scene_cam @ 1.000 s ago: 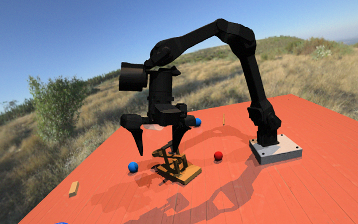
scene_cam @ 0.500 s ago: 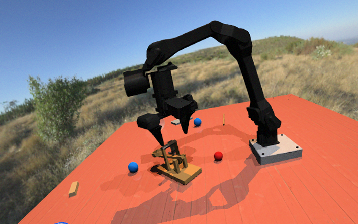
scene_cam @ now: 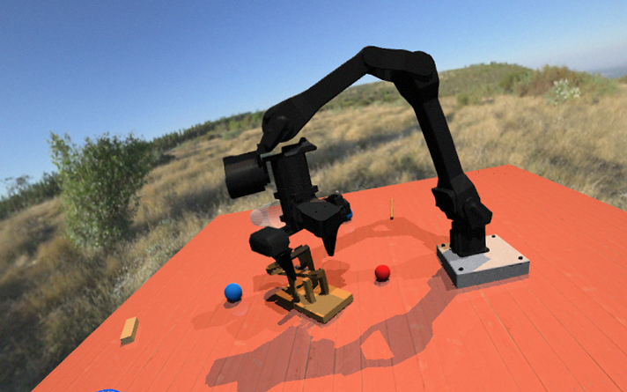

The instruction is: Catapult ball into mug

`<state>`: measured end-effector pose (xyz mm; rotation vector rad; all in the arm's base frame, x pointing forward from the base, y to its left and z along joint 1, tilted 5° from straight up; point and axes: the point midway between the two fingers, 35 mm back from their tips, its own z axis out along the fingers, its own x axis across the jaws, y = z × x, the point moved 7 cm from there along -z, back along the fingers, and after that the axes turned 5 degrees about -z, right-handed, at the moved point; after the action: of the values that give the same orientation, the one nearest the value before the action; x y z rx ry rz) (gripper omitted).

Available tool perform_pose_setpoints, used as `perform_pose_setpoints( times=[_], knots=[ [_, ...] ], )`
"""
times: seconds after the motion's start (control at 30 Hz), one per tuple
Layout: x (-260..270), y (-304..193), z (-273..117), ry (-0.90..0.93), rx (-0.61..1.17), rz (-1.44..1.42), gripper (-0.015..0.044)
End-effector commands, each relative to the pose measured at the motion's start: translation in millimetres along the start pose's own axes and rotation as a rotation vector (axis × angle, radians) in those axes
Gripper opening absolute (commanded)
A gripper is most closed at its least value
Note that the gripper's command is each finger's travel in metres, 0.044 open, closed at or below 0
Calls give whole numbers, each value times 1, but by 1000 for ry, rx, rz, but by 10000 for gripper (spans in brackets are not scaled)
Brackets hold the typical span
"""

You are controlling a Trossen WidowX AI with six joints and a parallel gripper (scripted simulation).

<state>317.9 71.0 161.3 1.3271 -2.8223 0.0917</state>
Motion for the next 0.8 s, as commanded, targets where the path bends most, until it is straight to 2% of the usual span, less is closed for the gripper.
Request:
perform_pose_setpoints(
  times=[0.0, 0.77],
  knots=[
    [0, 0, 7, 5, 1, -5, 440],
    [0, 1, 45, 6, 1, -5, 440]
  ],
)
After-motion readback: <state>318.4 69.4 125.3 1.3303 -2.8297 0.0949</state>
